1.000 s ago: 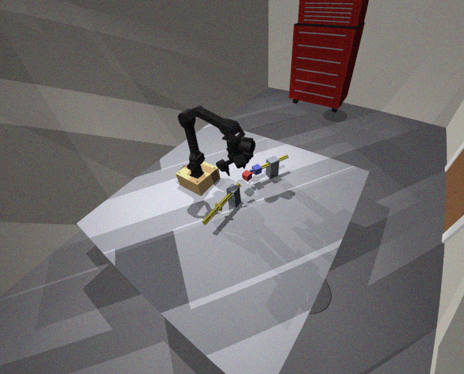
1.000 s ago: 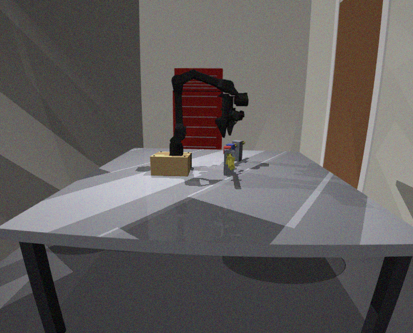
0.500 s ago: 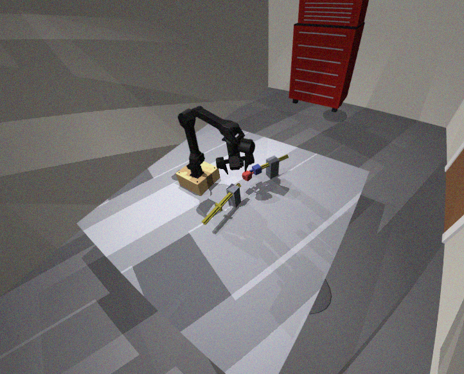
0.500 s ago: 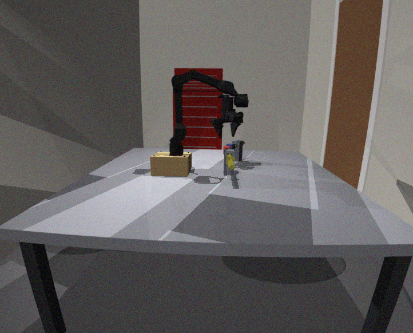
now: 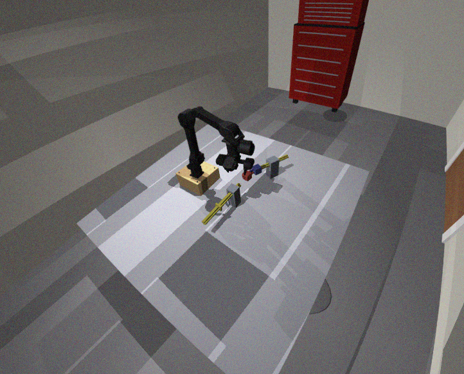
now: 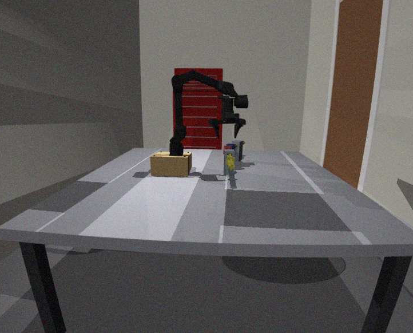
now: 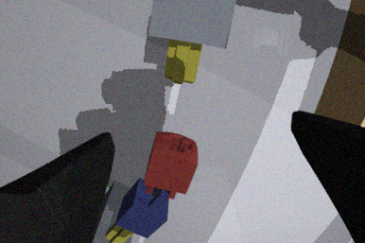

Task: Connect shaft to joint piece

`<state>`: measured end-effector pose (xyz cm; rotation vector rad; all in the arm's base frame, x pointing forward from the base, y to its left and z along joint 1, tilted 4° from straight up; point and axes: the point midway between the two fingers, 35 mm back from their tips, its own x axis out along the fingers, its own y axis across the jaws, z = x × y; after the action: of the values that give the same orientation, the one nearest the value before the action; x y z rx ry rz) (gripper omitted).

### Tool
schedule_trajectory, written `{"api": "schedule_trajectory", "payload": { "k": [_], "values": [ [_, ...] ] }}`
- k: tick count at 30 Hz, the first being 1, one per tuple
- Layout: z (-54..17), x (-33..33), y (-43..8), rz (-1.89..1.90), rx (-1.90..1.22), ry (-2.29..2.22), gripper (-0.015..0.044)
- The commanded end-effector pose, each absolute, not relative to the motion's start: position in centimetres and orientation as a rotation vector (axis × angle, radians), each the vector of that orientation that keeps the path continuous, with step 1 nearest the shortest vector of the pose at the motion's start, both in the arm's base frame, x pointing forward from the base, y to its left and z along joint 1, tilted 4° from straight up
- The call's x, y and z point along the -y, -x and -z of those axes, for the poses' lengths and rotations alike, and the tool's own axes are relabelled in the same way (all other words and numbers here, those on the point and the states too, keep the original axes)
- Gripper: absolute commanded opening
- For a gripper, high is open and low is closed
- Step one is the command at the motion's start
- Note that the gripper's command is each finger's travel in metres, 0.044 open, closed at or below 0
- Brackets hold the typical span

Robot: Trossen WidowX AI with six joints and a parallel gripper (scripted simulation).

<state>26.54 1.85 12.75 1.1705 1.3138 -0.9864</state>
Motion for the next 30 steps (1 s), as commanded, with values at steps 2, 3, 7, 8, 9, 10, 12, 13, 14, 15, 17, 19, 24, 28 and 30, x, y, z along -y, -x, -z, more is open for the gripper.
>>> {"api": "schedule_trajectory", "payload": {
  "k": [2,3,7,8,9,10,12,13,14,15,17,19,24,28,30],
  "values": [
    [-12.4,-1.9,-26.4,1.097,-1.269,-1.285,0.044],
    [-12.3,-1.9,-26.4,1.12,-1.257,-1.308,0.044],
    [-12.2,-1.9,-26.4,1.21,-1.206,-1.4,0.044],
    [-12.2,-1.9,-26.4,1.232,-1.193,-1.423,0.044],
    [-12.1,-1.9,-26.4,1.255,-1.179,-1.446,0.044],
    [-12.1,-1.9,-26.4,1.273,-1.167,-1.465,0.044],
    [-12.1,-1.9,-26.4,1.288,-1.158,-1.48,0.044],
    [-12.1,-1.9,-26.4,1.288,-1.158,-1.48,0.044],
    [-12.1,-1.9,-26.4,1.288,-1.158,-1.48,0.044],
    [-12.1,-1.9,-26.4,1.288,-1.158,-1.48,0.044],
    [-11.7,-1.9,-26.4,1.288,-1.158,-1.48,0.044],
    [-10.8,-2.0,-26.6,1.288,-1.158,-1.479,0.044],
    [-8.2,-2.2,-26.8,1.288,-1.159,-1.478,0.044],
    [-6.2,-2.3,-26.8,1.288,-1.16,-1.477,0.044],
    [-5.2,-2.4,-26.8,1.288,-1.16,-1.477,0.044]
  ]
}}
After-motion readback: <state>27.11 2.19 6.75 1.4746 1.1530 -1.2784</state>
